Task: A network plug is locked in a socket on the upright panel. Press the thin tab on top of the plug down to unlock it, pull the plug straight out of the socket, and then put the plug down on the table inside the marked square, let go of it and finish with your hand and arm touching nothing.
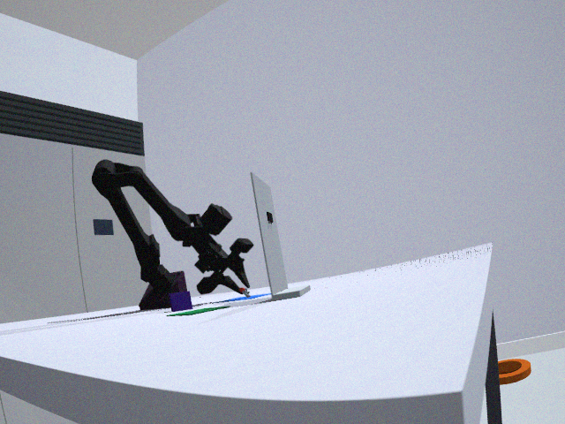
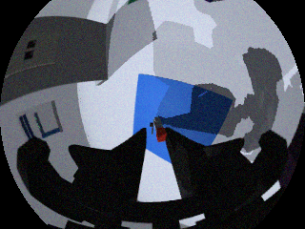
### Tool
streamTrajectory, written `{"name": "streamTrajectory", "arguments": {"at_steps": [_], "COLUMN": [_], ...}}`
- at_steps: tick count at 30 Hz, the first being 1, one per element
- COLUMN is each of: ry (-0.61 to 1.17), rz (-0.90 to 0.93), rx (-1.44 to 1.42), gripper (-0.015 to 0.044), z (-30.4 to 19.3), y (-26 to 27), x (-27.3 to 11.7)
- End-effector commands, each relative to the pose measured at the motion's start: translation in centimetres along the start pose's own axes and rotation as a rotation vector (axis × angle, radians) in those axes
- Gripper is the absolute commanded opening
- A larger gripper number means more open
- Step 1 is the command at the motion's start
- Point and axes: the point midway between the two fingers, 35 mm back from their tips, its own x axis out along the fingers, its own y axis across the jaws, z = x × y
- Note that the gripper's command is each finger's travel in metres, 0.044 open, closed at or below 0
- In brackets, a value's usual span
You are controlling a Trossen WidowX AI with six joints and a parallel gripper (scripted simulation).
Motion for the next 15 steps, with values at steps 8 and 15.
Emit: {"name": "streamTrajectory", "arguments": {"at_steps": [8,15], "ry": [0.001,0.003], "rz": [-0.002,-0.003], "rx": [0.000,-0.001], "gripper": [0.0156,0.0156], "z": [-0.05,-0.13], "y": [0.01,0.03], "x": [-0.31,-0.92]}}
